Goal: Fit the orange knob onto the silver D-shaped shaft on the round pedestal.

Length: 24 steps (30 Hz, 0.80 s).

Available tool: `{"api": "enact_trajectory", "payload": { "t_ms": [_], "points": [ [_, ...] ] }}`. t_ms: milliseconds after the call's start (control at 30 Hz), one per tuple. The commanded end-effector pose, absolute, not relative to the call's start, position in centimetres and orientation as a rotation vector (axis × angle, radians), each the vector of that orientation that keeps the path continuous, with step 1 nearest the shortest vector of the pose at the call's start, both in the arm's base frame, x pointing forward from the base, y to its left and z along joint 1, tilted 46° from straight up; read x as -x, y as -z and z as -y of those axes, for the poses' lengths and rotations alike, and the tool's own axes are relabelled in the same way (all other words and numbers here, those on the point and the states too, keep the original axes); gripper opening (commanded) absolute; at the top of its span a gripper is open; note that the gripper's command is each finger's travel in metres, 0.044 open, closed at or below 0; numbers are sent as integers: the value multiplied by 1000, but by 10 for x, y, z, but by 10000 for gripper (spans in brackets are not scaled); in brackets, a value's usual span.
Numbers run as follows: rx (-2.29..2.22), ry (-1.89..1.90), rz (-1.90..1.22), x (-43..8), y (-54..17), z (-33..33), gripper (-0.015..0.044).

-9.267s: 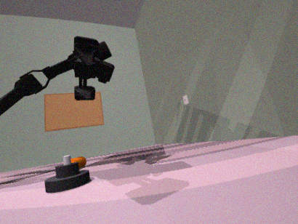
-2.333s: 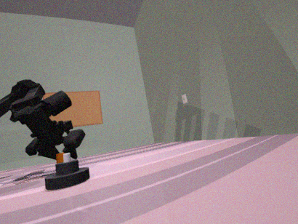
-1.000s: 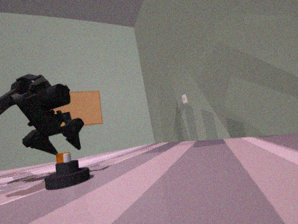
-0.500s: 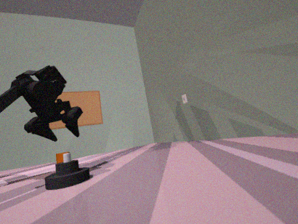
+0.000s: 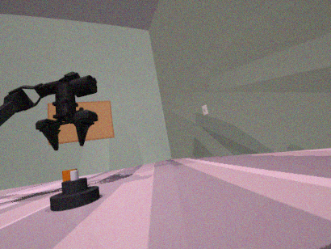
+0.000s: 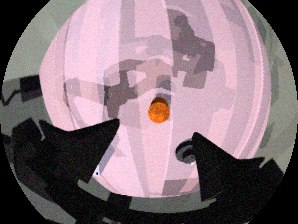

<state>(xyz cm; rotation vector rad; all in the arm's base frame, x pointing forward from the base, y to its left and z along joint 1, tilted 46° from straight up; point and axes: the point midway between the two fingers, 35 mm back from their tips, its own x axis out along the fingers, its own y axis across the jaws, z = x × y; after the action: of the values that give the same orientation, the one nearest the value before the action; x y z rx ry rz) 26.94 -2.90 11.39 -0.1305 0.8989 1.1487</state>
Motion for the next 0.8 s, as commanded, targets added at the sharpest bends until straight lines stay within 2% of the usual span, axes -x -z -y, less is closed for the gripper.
{"api": "enact_trajectory", "payload": {
  "t_ms": [0,200,500,767],
  "points": [
    [146,-1131,-934,-269,-113,32,440],
    [99,-1104,-965,-269,-113,32,440],
    [-498,-692,-1314,-269,-112,31,440],
    [-509,-683,-1320,-269,-111,30,440]
  ]
}}
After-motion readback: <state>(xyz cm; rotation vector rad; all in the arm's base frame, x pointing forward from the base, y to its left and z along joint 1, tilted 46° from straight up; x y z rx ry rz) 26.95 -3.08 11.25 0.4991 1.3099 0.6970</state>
